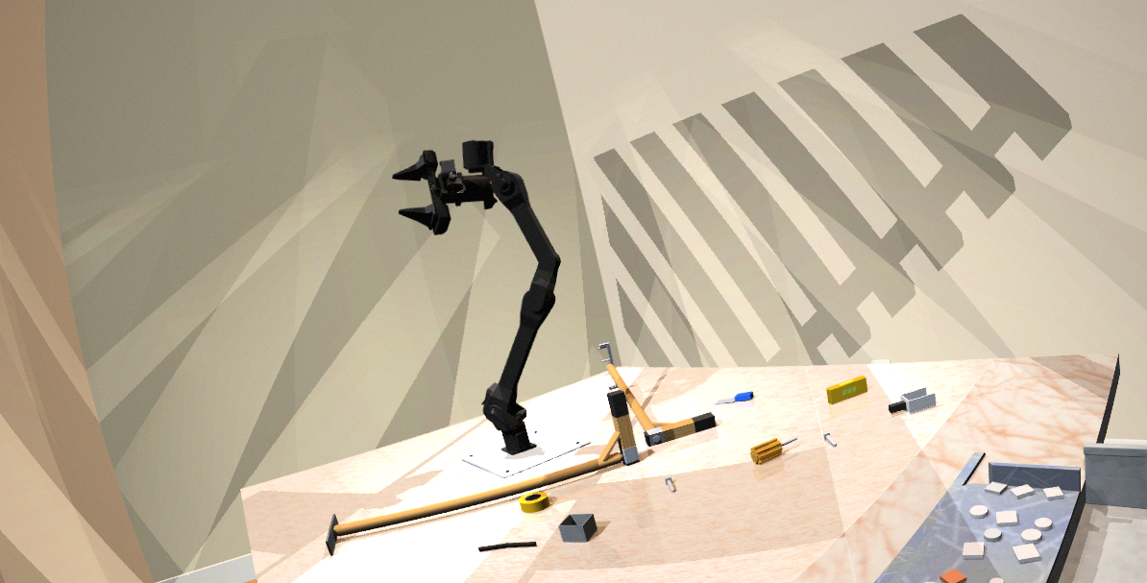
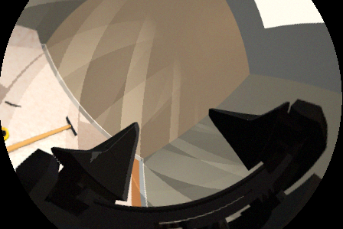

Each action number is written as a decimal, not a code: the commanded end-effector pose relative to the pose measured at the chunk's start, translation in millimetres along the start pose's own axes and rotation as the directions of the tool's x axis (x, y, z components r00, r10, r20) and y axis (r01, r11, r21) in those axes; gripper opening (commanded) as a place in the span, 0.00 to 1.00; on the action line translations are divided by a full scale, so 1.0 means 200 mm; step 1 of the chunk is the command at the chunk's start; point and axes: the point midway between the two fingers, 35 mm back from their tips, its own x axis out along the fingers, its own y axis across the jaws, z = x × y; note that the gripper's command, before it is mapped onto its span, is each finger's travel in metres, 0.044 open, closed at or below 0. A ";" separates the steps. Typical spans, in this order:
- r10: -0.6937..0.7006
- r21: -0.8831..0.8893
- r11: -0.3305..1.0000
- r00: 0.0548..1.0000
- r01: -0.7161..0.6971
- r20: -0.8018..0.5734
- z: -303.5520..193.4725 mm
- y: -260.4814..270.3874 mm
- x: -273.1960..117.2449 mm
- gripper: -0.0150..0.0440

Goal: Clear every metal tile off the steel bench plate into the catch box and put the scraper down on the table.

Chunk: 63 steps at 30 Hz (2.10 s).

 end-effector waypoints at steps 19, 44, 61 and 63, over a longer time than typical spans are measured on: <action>0.172 0.335 0.928 0.985 -0.161 -0.002 -0.14 0.11 0.15 1.00; 0.387 0.607 0.732 0.922 -0.311 0.005 -0.21 0.32 0.29 1.00; 0.531 0.728 0.581 0.847 -0.364 0.000 -0.21 0.50 0.36 1.00; 0.547 0.739 0.564 0.837 -0.368 -0.001 -0.21 0.52 0.37 1.00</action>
